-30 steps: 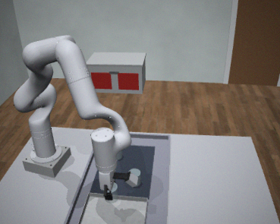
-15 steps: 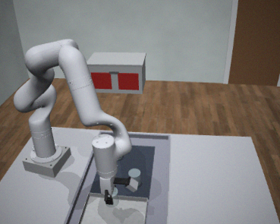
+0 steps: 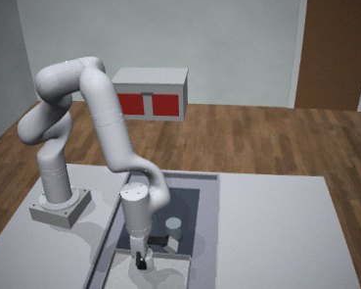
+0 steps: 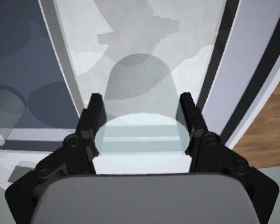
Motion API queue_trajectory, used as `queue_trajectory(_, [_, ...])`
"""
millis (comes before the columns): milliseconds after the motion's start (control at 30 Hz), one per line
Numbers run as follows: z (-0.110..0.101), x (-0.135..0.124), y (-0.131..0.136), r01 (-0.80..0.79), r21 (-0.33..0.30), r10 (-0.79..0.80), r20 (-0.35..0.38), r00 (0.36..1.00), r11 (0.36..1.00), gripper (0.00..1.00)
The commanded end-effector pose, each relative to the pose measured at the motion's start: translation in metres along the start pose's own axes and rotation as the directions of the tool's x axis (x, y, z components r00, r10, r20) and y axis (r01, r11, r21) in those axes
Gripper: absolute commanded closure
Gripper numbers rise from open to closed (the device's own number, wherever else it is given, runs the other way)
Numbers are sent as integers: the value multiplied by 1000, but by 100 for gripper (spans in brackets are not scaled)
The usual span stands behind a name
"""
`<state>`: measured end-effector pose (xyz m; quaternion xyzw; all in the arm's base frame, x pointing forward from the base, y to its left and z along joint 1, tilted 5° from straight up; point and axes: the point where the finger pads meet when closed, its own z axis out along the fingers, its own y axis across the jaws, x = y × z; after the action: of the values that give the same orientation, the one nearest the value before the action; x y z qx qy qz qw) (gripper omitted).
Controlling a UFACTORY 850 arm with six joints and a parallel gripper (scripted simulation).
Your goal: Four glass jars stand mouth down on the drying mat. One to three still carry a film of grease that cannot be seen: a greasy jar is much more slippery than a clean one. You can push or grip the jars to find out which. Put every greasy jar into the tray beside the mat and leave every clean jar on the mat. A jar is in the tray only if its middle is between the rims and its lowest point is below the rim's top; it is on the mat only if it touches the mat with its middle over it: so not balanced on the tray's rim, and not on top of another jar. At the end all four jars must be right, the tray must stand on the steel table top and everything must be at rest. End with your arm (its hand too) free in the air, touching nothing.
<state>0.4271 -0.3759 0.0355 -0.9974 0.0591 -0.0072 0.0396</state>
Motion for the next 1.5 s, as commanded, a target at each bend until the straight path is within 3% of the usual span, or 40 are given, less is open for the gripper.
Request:
queue_trajectory(0, [10, 1, 1, 0, -1, 0, -2, 1000, 1000, 100])
queue_trajectory(433, [39, 1, 1, 0, -1, 0, -2, 1000, 1000, 100])
queue_trajectory(767, [39, 1, 1, 0, -1, 0, -2, 1000, 1000, 100])
queue_trajectory(1467, [64, 1, 1, 0, -1, 0, -2, 1000, 1000, 100])
